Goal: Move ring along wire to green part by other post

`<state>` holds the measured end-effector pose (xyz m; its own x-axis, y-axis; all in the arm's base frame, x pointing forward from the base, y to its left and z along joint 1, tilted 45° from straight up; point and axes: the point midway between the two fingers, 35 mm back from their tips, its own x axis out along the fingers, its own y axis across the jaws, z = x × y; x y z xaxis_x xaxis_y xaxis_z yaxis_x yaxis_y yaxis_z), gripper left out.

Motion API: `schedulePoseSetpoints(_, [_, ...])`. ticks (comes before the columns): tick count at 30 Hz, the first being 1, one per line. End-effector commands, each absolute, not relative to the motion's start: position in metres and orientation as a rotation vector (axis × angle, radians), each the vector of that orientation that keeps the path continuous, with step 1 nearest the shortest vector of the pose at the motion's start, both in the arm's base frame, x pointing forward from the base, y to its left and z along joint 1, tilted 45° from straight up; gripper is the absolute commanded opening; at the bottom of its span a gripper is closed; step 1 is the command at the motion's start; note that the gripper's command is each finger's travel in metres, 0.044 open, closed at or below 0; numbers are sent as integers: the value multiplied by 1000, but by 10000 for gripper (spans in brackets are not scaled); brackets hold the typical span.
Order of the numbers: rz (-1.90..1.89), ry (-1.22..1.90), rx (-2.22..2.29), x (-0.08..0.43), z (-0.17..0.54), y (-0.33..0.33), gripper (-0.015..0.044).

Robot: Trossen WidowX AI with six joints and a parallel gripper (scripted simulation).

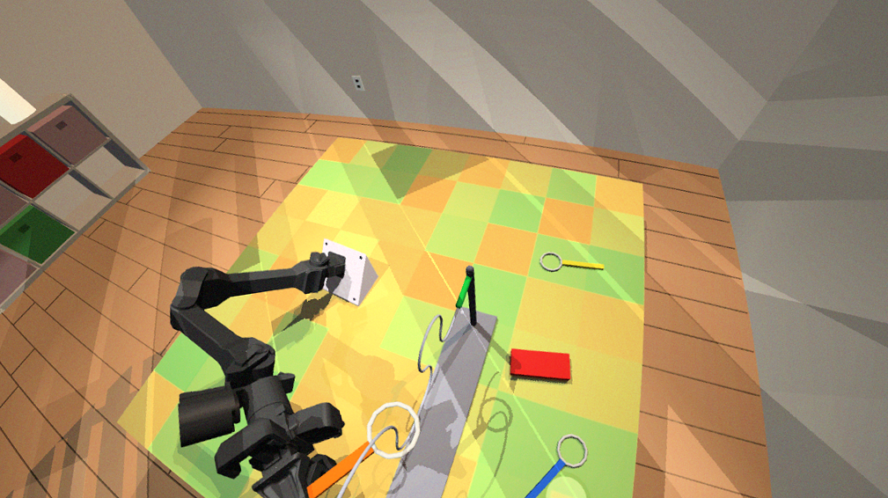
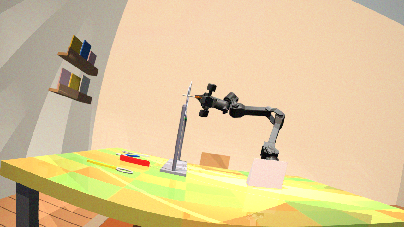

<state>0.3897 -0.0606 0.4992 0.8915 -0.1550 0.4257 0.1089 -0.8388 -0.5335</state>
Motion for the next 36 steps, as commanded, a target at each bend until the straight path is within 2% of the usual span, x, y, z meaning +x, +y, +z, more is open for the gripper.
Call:
schedulePoseSetpoints(1, [-627, 14, -2543, 391, 498, -60, -150])
schedulePoseSetpoints(36, [-683, -105, -2811, 390, 500, -63, -150])
